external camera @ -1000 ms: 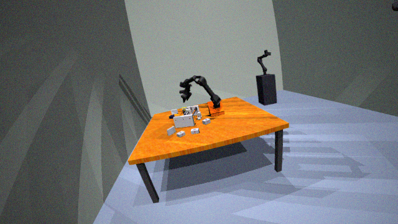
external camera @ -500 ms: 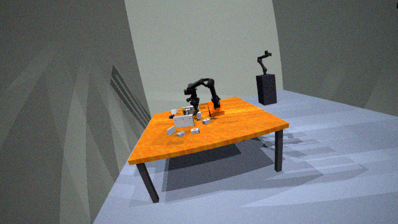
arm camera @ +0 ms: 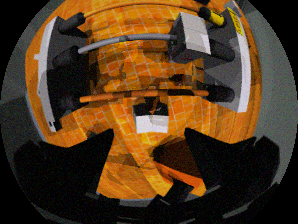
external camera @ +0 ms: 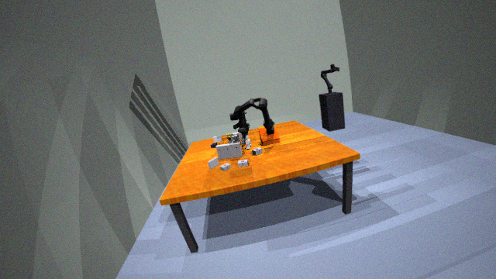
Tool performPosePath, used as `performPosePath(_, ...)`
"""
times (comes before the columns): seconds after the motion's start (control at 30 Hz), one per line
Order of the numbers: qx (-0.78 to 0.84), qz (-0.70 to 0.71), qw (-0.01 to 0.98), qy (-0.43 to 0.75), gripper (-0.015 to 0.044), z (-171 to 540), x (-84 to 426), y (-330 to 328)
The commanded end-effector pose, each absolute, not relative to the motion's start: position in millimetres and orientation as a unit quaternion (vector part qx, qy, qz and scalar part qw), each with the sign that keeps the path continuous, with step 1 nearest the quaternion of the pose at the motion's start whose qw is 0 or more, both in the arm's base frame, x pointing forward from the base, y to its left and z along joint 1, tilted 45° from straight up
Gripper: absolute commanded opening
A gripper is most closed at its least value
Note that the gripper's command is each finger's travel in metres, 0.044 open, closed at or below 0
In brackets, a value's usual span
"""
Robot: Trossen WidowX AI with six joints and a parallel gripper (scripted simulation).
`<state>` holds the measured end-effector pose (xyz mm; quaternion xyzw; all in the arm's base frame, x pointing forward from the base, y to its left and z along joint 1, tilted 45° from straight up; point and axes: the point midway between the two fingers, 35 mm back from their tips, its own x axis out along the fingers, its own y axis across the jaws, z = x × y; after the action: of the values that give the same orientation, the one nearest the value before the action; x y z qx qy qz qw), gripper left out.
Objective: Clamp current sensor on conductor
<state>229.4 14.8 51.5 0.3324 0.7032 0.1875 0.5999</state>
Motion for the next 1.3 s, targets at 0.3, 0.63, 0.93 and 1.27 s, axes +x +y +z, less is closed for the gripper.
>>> performPosePath(0.3,0.335,0.187,0.599,0.703,0.044,36,228,30)
performPosePath(0.63,0.336,0.188,0.599,0.703,0.044,25,226,42)
performPosePath(0.93,0.333,0.189,0.599,0.703,0.0335,23,226,44)
performPosePath(1.27,0.333,0.189,0.599,0.703,0.0268,23,226,44)
